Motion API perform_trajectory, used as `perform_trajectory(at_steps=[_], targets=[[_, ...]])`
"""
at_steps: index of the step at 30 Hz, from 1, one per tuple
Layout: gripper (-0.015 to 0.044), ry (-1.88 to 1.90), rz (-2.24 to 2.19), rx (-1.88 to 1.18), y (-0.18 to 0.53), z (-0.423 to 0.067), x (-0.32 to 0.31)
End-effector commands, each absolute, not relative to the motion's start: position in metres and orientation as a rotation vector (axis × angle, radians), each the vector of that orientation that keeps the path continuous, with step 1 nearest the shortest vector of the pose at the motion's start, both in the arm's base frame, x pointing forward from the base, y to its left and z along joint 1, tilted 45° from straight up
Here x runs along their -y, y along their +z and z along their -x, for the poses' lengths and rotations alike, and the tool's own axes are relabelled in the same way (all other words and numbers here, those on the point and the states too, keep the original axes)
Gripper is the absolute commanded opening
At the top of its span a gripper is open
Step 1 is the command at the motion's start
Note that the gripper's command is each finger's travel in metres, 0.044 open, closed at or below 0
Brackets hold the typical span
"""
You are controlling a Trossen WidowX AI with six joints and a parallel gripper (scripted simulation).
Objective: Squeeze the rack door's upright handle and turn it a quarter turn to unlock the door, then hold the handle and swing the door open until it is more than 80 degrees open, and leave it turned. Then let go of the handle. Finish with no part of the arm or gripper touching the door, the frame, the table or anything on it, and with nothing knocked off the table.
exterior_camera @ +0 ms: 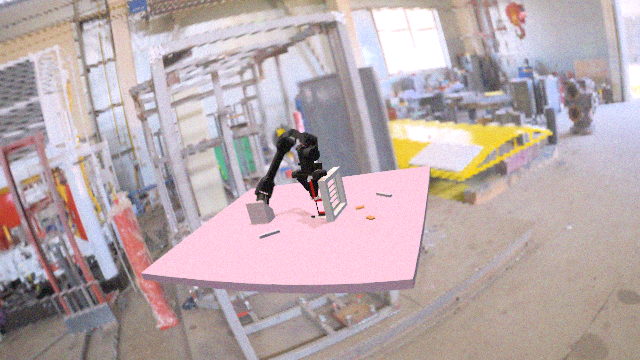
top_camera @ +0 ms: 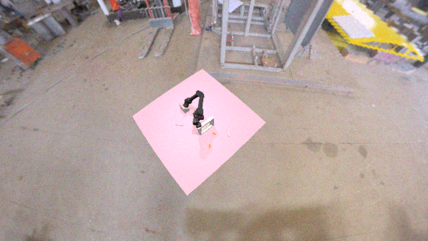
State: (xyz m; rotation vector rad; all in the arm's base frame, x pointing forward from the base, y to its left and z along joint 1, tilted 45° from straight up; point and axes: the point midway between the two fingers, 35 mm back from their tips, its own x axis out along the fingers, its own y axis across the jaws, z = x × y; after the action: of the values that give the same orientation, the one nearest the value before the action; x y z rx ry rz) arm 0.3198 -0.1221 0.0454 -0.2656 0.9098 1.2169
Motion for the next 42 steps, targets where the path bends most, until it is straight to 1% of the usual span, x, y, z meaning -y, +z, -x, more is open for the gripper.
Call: perform_trajectory(at_steps=[1, 5, 18, 42], targets=[[0.0300, 1.389, 0.577, -0.653, 0.0460, -0.3222, 0.1200], [0.0300, 1.451, 0.707, -0.542, 0.0460, -0.3222, 0.1199], [0.0300, 1.454, 0.713, -0.536, 0.0460, -0.3222, 0.1199], [0.0140, 1.454, 0.713, -0.536, 0.0460, -0.3222, 0.1199]])
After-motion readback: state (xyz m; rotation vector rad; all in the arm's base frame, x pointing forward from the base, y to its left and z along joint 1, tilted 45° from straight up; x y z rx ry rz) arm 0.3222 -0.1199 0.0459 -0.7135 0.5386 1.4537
